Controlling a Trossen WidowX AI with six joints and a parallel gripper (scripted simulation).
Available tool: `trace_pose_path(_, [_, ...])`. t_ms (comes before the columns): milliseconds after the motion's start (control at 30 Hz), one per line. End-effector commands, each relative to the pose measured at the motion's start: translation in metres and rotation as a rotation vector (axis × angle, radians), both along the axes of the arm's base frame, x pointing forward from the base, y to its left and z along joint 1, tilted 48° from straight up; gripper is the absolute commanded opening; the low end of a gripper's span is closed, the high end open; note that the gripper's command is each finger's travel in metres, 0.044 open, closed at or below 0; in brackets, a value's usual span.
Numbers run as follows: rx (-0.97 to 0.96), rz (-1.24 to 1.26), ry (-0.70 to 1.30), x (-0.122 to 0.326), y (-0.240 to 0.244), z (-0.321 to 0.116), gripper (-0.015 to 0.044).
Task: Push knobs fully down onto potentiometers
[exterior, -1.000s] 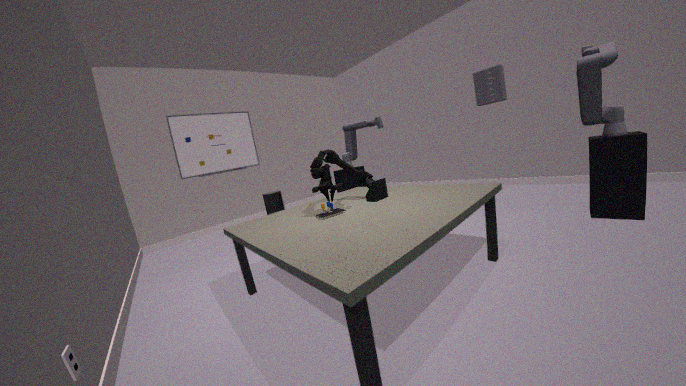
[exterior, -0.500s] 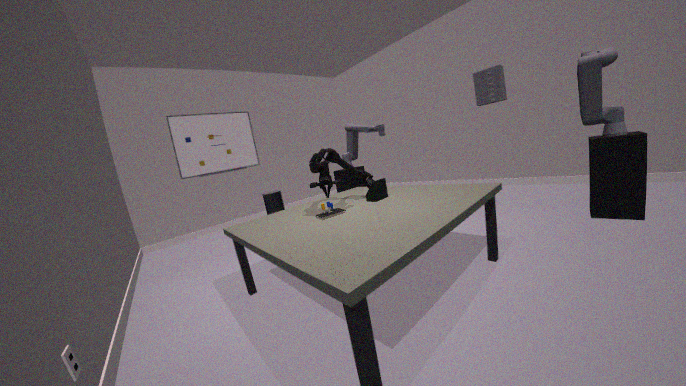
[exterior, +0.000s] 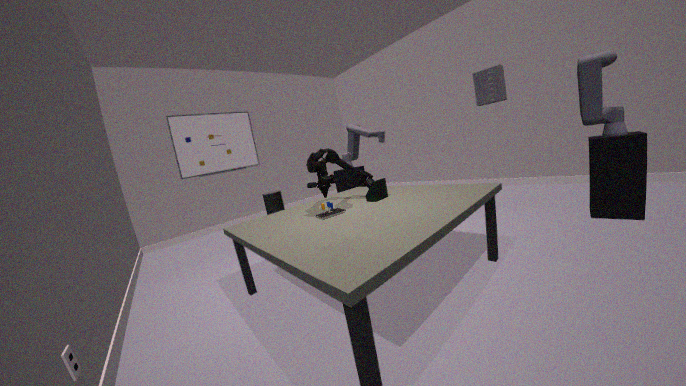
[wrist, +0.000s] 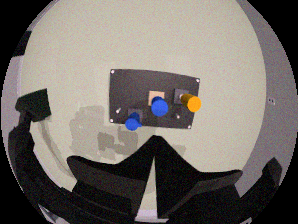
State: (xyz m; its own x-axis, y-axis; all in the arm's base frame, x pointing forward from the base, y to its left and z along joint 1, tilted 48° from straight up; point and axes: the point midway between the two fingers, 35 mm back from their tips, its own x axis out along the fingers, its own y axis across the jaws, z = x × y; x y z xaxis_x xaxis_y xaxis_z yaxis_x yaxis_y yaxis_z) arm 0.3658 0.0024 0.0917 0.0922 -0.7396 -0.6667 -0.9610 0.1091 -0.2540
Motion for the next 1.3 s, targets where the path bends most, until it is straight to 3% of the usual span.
trace_pose_path(0, [-0.011,0.075,0.097,0.004,0.002,-0.003,0.0])
trace_pose_path(1267, [-0.094,0.934,1.089,0.041,0.019,-0.007,0.0])
